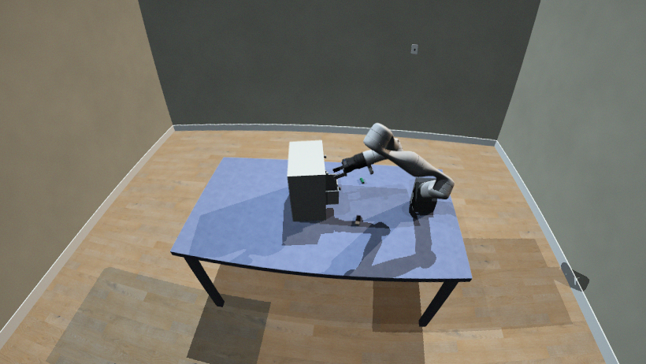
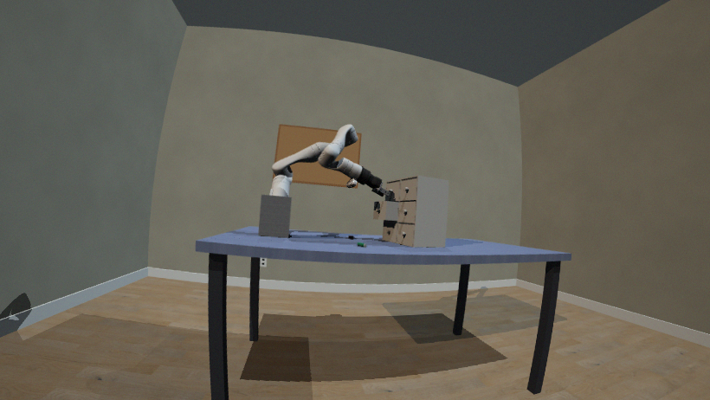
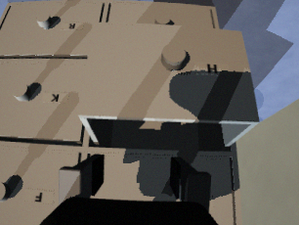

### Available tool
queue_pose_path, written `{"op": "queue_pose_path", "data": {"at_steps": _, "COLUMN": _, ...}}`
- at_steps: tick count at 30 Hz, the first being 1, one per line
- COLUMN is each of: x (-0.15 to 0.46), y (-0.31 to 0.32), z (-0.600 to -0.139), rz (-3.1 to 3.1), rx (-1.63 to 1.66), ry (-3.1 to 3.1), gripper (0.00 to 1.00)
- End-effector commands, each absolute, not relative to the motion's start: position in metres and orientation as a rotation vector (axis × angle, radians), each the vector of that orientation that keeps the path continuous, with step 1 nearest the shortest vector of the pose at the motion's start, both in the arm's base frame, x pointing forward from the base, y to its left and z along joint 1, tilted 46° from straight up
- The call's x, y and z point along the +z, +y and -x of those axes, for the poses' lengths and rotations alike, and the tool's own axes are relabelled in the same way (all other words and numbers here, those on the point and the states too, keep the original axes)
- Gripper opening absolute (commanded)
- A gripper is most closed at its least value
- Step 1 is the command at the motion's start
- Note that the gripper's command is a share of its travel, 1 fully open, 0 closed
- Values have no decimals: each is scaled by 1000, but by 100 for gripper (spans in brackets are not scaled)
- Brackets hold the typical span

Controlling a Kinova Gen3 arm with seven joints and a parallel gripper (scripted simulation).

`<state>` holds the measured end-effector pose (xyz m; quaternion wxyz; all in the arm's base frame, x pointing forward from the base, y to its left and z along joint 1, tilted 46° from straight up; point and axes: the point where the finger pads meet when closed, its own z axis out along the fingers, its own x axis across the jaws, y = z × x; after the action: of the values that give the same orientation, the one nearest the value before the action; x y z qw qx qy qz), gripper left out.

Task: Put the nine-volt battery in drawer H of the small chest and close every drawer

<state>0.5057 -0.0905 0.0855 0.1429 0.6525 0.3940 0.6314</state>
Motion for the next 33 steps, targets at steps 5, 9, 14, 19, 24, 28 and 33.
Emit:
{"op": "queue_pose_path", "data": {"at_steps": 5, "x": 80, "y": -99, "z": -474, "rz": -1893, "rx": 1806, "ry": 1125, "gripper": 100}}
{"op": "queue_pose_path", "data": {"at_steps": 9, "x": 81, "y": -101, "z": -452, "rz": -1888, "rx": 1811, "ry": 1121, "gripper": 100}}
{"op": "queue_pose_path", "data": {"at_steps": 14, "x": 79, "y": -103, "z": -425, "rz": -1892, "rx": 1808, "ry": 1124, "gripper": 100}}
{"op": "queue_pose_path", "data": {"at_steps": 19, "x": 79, "y": -105, "z": -405, "rz": -1892, "rx": 1809, "ry": 1124, "gripper": 100}}
{"op": "queue_pose_path", "data": {"at_steps": 24, "x": 79, "y": -106, "z": -396, "rz": -1892, "rx": 1809, "ry": 1124, "gripper": 100}}
{"op": "queue_pose_path", "data": {"at_steps": 28, "x": 80, "y": -108, "z": -389, "rz": -1887, "rx": 1809, "ry": 1124, "gripper": 100}}
{"op": "queue_pose_path", "data": {"at_steps": 33, "x": 81, "y": -108, "z": -387, "rz": -1883, "rx": 1809, "ry": 1126, "gripper": 100}}
